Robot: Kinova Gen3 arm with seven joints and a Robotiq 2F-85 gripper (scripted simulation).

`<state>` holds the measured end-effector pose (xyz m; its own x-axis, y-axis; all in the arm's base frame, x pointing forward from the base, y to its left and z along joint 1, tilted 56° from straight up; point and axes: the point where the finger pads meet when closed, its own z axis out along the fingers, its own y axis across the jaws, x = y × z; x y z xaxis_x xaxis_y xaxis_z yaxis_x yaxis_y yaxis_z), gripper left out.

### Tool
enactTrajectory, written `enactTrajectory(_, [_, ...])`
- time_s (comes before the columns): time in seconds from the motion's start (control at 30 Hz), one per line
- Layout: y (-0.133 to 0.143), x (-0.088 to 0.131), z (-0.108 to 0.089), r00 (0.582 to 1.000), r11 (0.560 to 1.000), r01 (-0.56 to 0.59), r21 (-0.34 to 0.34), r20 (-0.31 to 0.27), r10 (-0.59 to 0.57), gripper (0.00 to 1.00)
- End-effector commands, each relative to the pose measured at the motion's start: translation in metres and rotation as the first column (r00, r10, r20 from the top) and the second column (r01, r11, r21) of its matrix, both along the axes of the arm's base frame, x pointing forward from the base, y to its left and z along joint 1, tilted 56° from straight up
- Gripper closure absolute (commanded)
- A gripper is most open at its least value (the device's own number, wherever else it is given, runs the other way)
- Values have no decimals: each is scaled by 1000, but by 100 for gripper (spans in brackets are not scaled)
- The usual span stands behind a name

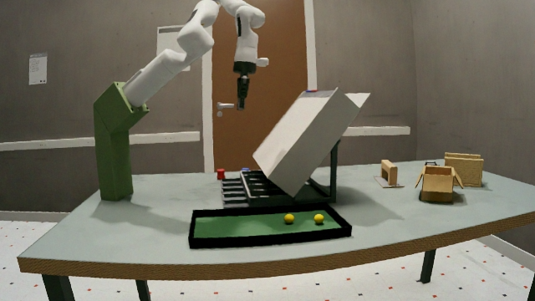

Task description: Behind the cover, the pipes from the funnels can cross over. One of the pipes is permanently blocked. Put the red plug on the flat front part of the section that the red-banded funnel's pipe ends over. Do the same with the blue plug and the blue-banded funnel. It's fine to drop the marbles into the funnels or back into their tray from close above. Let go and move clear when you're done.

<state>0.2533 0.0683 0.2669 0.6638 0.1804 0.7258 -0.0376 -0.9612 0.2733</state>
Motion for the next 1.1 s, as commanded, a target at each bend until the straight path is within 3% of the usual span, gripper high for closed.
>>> enactTrajectory(0.0, [0,0,0,1000,1000,-1,0,0,1,50])
enactTrajectory(0.93, [0,0,0,1000,1000,-1,0,0,1,50])
enactTrajectory(0.97, [-62,29,-9,995,998,-58,25,81,56,50])
enactTrajectory(1.07, [-69,31,-10,995,998,-58,25,81,56,50])
